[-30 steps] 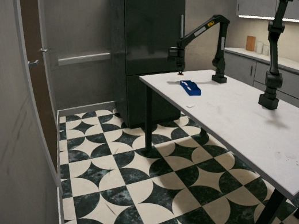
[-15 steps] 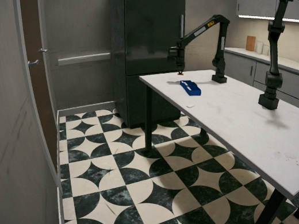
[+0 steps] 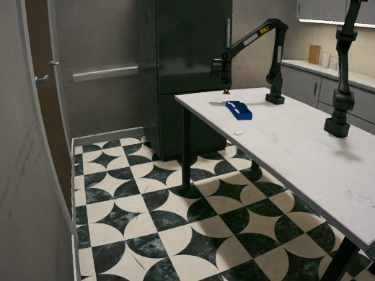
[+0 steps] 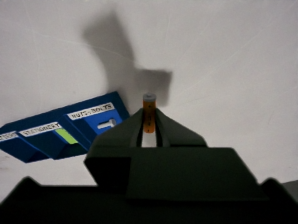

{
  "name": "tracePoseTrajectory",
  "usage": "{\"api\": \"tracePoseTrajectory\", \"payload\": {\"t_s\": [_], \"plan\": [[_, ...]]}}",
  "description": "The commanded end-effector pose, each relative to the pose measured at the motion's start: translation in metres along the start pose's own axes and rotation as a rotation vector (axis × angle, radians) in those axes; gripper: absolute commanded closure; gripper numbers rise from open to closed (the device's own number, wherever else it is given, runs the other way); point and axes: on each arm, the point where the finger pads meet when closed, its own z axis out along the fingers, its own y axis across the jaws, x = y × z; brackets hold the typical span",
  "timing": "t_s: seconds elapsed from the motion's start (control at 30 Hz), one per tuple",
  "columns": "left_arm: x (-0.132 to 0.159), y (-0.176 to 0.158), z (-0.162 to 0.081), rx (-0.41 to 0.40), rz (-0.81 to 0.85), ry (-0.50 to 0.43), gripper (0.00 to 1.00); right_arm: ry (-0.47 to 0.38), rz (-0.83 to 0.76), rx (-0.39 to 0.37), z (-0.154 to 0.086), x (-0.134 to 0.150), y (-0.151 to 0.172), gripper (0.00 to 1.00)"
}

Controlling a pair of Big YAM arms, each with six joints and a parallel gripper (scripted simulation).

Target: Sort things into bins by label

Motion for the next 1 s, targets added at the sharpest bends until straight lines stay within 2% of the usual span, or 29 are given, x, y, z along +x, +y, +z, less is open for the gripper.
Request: {"api": "tracePoseTrajectory", "payload": {"t_s": [0.0, 0.57, 0.63, 0.8, 0.9, 0.97], "plan": [[-0.008, -0.004, -0.023, 0.009, 0.009, -0.042, 0.00, -0.045, -0.001, -0.020, -0.019, -0.025, 0.014, 0.91], [-0.008, -0.004, -0.023, 0.009, 0.009, -0.042, 0.00, -0.051, -0.001, -0.022, -0.020, -0.025, 0.014, 0.91], [-0.008, -0.004, -0.023, 0.009, 0.009, -0.042, 0.00, -0.068, -0.001, -0.030, -0.037, -0.026, 0.014, 0.91], [-0.008, -0.004, -0.023, 0.009, 0.009, -0.042, 0.00, -0.072, -0.001, -0.031, -0.037, -0.027, 0.015, 0.91], [-0.008, -0.004, -0.023, 0.009, 0.009, -0.042, 0.00, -0.066, -0.001, -0.032, -0.034, -0.018, 0.034, 0.91], [-0.008, -0.004, -0.023, 0.009, 0.009, -0.042, 0.00, -0.066, -0.001, -0.032, -0.034, -0.018, 0.034, 0.91]]}}
